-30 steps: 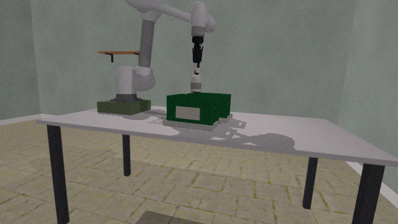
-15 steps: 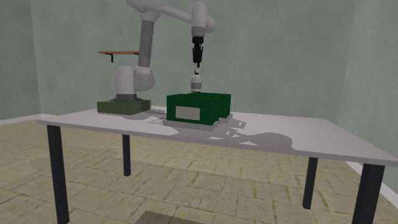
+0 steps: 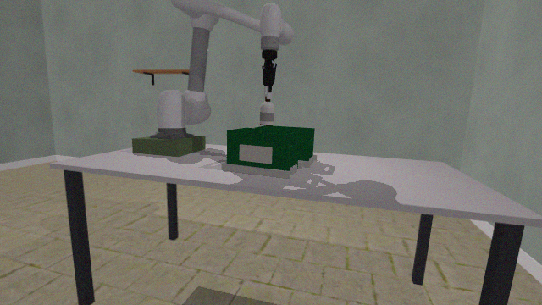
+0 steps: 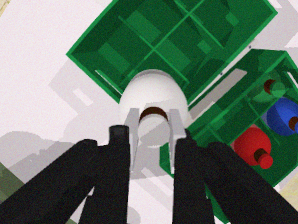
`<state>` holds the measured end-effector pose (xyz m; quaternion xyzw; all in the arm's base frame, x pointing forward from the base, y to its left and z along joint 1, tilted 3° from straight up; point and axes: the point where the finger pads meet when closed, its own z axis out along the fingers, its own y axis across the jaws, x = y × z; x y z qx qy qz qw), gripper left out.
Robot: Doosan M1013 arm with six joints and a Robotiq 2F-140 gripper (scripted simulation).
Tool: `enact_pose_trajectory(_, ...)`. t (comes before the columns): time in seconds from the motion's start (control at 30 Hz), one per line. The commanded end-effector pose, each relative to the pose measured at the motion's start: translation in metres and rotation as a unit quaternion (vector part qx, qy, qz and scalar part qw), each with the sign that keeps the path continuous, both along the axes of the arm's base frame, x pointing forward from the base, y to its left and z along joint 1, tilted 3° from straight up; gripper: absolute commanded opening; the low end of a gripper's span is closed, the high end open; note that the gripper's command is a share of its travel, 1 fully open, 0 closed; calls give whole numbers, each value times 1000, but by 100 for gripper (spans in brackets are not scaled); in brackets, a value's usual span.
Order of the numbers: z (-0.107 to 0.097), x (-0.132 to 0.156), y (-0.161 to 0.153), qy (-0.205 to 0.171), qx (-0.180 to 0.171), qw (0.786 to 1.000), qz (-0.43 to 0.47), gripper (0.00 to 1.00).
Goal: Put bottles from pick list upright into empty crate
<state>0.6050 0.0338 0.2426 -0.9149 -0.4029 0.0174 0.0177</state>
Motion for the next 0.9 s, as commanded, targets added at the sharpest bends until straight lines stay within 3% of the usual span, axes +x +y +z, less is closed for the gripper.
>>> enact_pose_trajectory(0.0, 0, 1, 3, -1, 2, 1000, -2, 0)
enact_pose_trajectory(0.87, 0, 3, 2, -1, 2, 1000, -2, 0)
